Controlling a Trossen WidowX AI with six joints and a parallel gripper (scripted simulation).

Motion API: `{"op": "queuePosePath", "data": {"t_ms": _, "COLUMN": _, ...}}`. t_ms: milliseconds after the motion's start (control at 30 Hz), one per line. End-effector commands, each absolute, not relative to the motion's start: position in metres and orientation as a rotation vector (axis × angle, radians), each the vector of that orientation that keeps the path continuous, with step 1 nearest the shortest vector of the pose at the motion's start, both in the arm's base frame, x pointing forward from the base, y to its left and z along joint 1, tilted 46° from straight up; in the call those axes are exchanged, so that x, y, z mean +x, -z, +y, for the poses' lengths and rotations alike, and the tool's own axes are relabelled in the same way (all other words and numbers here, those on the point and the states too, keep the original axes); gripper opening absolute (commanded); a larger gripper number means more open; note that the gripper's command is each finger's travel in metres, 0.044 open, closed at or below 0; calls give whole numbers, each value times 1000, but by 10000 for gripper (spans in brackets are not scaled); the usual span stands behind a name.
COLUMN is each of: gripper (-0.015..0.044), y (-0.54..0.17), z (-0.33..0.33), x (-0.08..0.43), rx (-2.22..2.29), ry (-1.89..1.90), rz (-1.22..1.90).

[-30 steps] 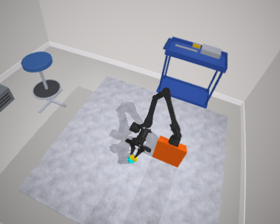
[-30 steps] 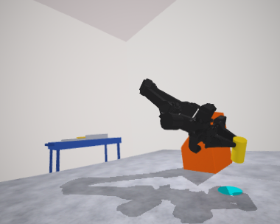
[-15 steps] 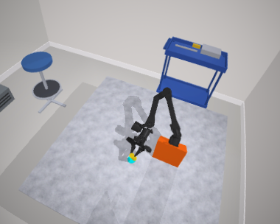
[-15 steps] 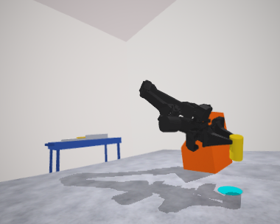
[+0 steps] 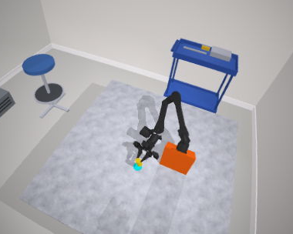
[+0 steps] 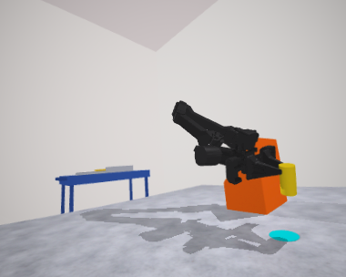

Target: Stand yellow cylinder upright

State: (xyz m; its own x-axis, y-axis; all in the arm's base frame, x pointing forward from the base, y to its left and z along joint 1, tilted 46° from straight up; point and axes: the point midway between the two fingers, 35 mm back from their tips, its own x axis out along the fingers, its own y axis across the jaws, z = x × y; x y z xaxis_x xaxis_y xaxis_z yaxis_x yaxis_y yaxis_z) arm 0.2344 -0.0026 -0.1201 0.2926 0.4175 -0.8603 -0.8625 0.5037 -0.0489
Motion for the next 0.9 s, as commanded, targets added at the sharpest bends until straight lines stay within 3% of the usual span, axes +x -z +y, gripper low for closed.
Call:
{"op": "queuePosePath", "data": {"t_ms": 0, "gripper": 105, "y": 115, "z": -3, "x": 236, "rx": -590, "ry": -918, "rz": 870}}
{"op": "queuePosePath", "data": {"t_ms": 867, "gripper": 105, "y": 95, "z": -6, "x": 235, "rx": -651, "ry": -893, "rz": 658}}
